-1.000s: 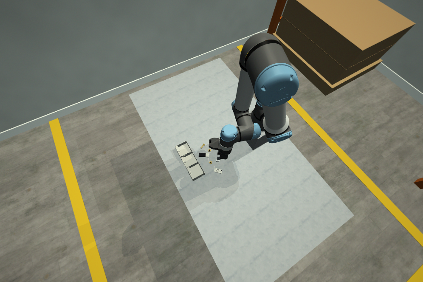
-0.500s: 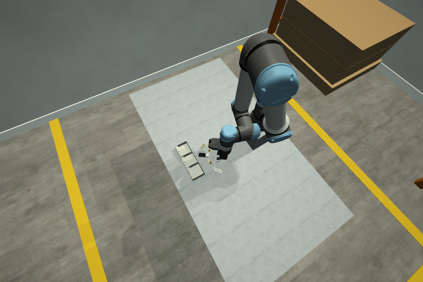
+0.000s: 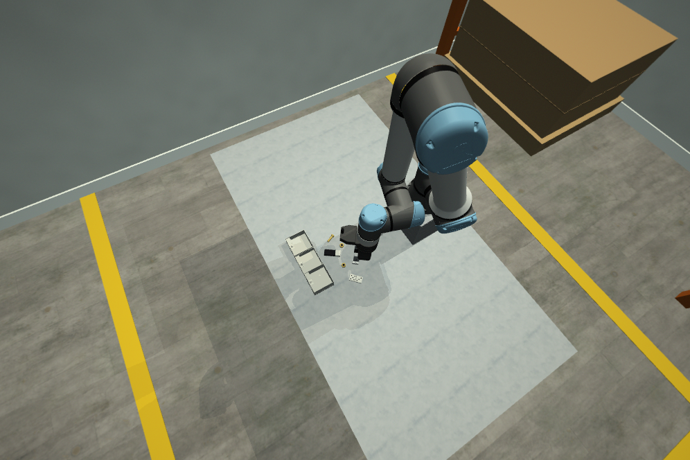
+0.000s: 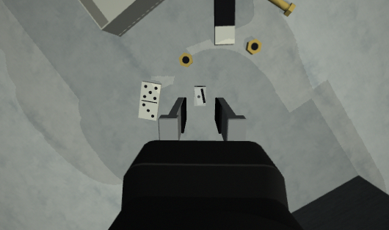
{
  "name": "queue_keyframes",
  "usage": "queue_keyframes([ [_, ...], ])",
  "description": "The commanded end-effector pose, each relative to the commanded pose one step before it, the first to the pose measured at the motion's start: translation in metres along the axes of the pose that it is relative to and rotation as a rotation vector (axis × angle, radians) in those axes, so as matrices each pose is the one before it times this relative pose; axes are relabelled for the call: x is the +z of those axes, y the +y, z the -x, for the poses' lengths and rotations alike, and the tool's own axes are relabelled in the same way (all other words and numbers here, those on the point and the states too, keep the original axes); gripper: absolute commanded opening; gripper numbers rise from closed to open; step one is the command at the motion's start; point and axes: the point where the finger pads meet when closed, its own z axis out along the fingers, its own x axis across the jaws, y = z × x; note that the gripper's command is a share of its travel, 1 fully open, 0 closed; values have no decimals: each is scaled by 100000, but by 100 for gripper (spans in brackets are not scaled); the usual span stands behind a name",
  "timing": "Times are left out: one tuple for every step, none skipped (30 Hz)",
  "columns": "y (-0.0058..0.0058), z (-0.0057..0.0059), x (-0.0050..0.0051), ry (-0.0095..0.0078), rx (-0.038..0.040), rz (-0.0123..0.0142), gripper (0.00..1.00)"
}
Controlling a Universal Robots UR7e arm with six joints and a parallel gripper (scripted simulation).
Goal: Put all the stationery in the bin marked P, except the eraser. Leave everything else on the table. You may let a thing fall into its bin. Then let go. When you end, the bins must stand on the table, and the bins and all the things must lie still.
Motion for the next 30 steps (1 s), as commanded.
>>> queue_keyframes([
  [-26, 13, -21, -41, -4, -92, 62],
  [0, 0, 0, 0, 0, 0, 62],
  [0, 0, 0, 0, 0, 0, 62],
  [9, -3, 397, 2, 1, 2, 62],
  [1, 0, 397, 0, 0, 1, 62],
  [2, -1, 398, 0, 0, 1, 62],
  [2, -1, 398, 0, 0, 1, 62],
  [0, 0, 0, 0, 0, 0, 62],
  [0, 0, 0, 0, 0, 0, 62],
  [1, -1, 401, 0, 0, 0, 62],
  [-2, 1, 399, 0, 0, 1, 62],
  [0, -2, 407, -1, 0, -2, 62],
  [-3, 1, 400, 0, 0, 0, 62],
  [-3, 1, 400, 0, 0, 0, 62],
  [-3, 1, 400, 0, 0, 0, 62],
  [-4, 1, 400, 0, 0, 0, 62],
  [-4, 2, 400, 0, 0, 0, 62],
  [-5, 2, 400, 0, 0, 0, 62],
  [-6, 3, 400, 0, 0, 0, 62],
  [-6, 3, 300, 0, 0, 0, 62],
  [-10, 7, -6, 1, 0, 2, 62],
  [-7, 3, 1, 0, 0, 0, 62],
  [-6, 3, 1, 0, 0, 0, 62],
  [-6, 2, 1, 0, 0, 0, 62],
  [0, 0, 0, 0, 0, 0, 62],
  [0, 0, 0, 0, 0, 0, 62],
  [-2, 0, 2, -1, 0, -1, 62],
  [-2, 0, 0, 0, 0, 0, 62],
  [-1, 0, 133, 0, 0, 0, 62],
  [1, 0, 133, 0, 0, 0, 62],
])
